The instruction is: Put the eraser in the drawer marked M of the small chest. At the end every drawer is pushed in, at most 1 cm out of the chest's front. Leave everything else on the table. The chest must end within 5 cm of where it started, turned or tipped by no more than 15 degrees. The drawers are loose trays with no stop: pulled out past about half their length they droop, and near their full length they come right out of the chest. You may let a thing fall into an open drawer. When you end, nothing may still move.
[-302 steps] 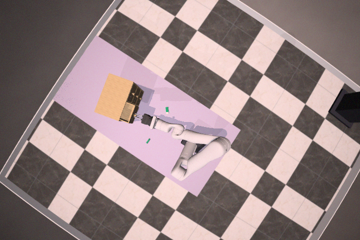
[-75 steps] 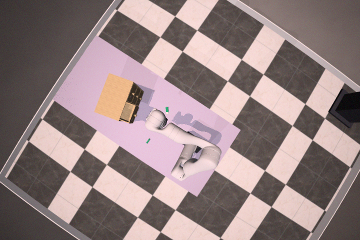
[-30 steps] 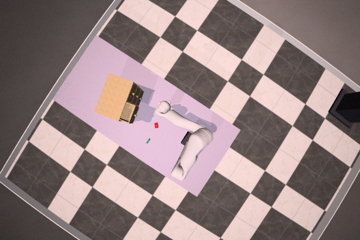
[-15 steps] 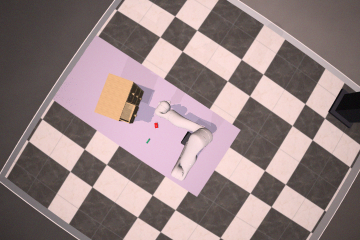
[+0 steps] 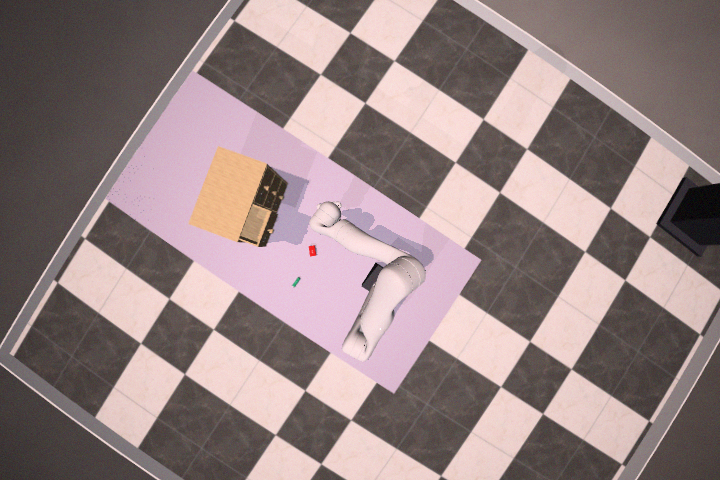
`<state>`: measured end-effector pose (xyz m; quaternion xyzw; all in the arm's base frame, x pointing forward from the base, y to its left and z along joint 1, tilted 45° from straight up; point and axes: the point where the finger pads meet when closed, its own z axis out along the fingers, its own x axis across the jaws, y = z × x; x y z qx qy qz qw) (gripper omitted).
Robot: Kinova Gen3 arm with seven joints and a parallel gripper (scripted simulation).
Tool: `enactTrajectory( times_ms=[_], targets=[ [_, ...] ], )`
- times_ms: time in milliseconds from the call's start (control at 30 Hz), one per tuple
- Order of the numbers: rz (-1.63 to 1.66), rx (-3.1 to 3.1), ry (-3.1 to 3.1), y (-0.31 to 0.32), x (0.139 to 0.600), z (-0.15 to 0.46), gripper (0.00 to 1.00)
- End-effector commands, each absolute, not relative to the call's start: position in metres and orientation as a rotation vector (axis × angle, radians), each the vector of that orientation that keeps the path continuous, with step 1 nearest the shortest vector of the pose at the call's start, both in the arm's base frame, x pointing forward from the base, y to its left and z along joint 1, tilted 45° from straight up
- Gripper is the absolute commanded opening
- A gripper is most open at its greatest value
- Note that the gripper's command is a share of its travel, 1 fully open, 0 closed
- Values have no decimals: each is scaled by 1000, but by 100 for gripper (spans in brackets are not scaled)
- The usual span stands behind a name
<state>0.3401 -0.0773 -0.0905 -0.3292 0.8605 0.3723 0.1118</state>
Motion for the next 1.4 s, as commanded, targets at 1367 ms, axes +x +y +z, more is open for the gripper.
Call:
enactTrajectory(
  times_ms=[1367],
  targets=[
    [1088, -963, 2530, -75, 342, -94, 75]
  ],
)
